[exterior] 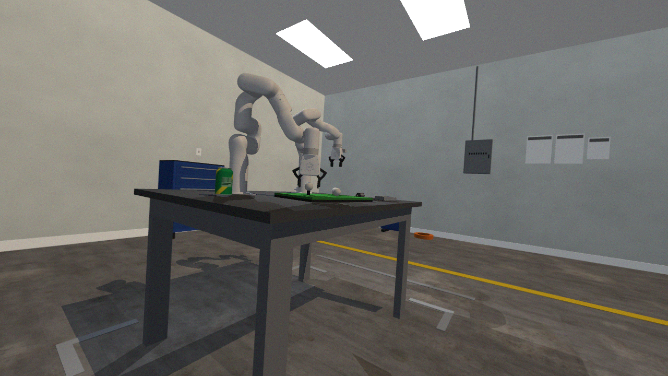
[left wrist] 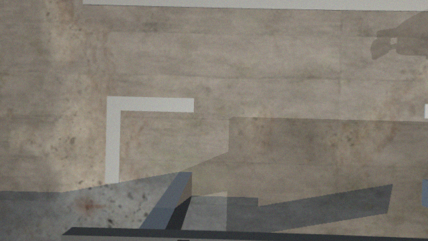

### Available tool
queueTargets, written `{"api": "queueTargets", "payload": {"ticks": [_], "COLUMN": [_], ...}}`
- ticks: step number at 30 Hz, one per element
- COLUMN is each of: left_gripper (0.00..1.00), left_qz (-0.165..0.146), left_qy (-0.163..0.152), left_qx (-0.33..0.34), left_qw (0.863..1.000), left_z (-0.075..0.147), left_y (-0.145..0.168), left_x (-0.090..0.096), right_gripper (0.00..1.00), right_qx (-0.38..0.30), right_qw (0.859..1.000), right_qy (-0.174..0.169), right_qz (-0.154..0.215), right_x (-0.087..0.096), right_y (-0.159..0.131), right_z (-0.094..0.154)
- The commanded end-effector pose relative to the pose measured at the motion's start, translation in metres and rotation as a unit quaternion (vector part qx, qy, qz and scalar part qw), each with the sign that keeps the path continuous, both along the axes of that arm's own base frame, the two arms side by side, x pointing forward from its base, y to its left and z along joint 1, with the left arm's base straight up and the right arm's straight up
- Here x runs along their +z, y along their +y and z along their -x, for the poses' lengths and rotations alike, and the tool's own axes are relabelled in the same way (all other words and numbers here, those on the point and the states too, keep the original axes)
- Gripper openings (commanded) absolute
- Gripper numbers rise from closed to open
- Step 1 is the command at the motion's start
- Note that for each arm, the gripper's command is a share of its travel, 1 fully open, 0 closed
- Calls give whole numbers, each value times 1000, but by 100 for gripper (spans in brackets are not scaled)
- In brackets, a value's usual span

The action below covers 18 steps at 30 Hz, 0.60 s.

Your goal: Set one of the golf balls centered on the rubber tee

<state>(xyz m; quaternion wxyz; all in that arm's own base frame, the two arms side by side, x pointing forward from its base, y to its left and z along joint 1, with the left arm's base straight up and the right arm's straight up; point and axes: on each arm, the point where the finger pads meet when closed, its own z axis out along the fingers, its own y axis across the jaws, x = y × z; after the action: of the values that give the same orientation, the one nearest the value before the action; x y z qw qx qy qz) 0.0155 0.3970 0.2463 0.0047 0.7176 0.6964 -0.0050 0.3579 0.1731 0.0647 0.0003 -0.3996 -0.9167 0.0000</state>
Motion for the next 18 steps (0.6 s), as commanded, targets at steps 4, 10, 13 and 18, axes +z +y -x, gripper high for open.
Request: {"api": "queueTargets", "payload": {"ticks": [4, 10, 13, 18], "left_gripper": [100, 100, 100, 100], "left_qz": [-7, -7, -7, -7], "left_qy": [-1, -1, -1, -1], "left_qx": [-6, -6, -6, -6], "left_qw": [1000, 1000, 1000, 1000], "left_z": [-2, -2, -2, -2], "left_y": [3, 3, 3, 3], "left_x": [4, 4, 4, 4], "right_gripper": [100, 100, 100, 100], "right_qx": [-4, -7, -7, -7], "right_qw": [1000, 1000, 1000, 1000], "right_qy": [-5, -5, -5, -5], "right_qz": [-3, -4, -4, -4], "right_x": [6, 66, 95, 102], "right_y": [2, 0, -1, -1], "right_z": [-4, -3, -3, -3]}}
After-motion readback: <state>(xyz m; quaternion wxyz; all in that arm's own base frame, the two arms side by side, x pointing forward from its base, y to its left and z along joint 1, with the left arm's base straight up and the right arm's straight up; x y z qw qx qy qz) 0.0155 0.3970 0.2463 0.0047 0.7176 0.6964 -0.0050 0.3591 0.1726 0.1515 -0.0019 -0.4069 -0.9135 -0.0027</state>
